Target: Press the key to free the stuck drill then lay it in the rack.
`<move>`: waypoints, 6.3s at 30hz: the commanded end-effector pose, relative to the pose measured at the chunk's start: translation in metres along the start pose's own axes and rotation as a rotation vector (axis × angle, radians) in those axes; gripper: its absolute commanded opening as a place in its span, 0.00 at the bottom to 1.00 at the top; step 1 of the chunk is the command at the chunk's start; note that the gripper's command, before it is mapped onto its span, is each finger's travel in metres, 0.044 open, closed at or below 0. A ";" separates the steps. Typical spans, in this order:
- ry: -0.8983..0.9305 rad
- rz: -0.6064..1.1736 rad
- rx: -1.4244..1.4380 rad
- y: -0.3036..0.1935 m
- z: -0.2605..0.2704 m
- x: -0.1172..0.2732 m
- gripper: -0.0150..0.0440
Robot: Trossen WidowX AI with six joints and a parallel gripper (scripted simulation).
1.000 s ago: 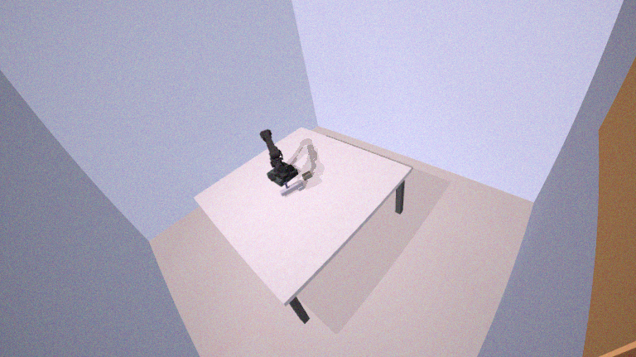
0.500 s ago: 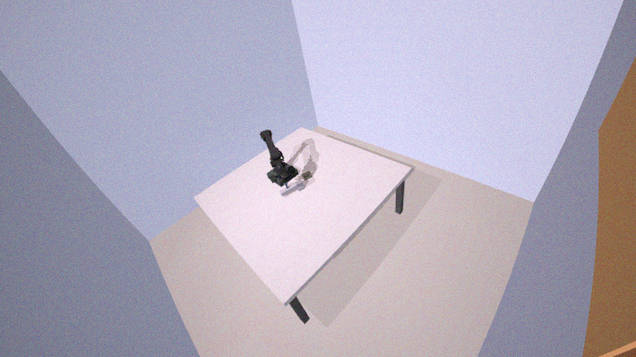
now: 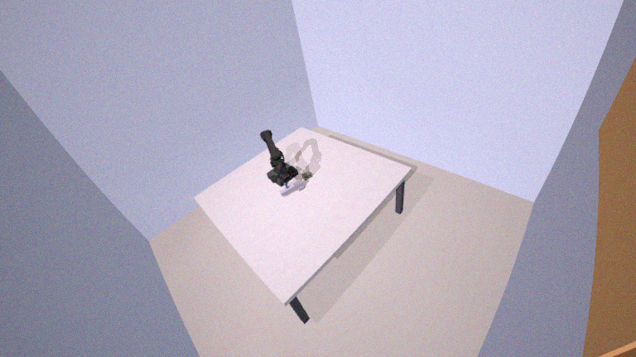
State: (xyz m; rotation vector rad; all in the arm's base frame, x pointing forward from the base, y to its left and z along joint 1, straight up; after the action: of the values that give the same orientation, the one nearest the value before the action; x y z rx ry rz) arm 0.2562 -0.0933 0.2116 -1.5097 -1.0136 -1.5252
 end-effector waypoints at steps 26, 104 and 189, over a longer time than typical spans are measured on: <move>0.013 -0.003 0.003 -0.002 0.000 0.002 0.25; 0.013 -0.003 0.003 0.004 0.003 -0.032 0.25; 0.021 -0.020 1.574 -0.035 0.145 -0.102 1.00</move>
State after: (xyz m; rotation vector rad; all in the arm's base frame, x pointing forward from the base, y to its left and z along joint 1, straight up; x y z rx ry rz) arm 0.2854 0.0536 0.1108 -0.3212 -1.5764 -0.3351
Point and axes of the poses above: the point midway between the two fingers, 35 mm back from their tips, its own x axis back along the fingers, its own z axis across the jaws, y = z × x, the point moved 10 cm from there along x, back along the fingers, and after that the axes turned 11 degrees about -x, right-handed, at the moved point
